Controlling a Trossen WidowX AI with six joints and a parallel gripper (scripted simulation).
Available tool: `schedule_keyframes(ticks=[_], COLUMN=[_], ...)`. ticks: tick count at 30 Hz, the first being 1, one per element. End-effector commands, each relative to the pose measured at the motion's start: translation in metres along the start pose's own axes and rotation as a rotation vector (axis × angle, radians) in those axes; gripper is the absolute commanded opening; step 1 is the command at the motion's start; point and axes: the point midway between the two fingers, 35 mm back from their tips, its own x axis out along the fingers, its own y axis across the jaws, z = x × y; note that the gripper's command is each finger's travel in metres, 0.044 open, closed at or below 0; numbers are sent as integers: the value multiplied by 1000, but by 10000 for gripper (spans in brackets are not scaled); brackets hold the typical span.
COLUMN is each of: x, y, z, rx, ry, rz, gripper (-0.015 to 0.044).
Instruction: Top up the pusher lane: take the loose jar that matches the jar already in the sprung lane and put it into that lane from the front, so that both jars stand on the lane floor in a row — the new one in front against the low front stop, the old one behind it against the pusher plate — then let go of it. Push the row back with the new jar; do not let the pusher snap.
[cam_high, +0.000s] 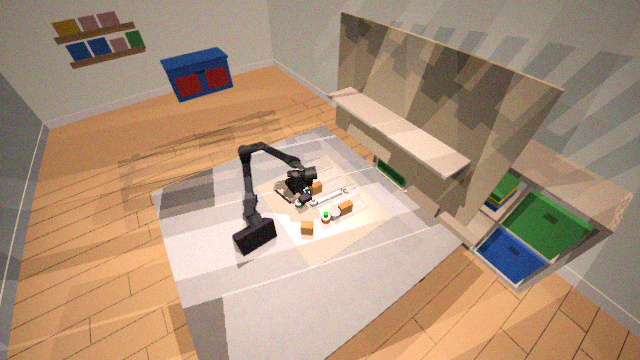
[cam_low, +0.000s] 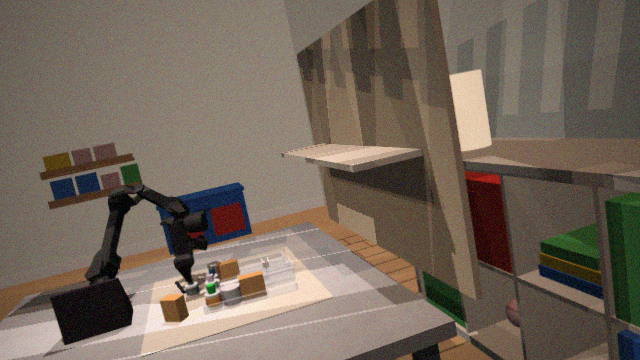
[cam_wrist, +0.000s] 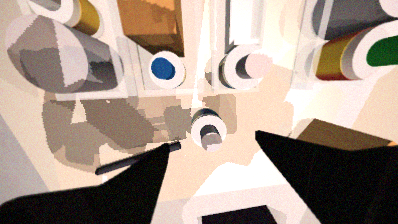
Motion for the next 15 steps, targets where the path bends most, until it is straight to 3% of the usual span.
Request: schedule_keyframes(ticks=[1, 15], x=[7, 29], y=[0, 1], z=[-1, -1], rx=[6, 6], ry=[3, 3], rz=[4, 5], gripper=[440, 440])
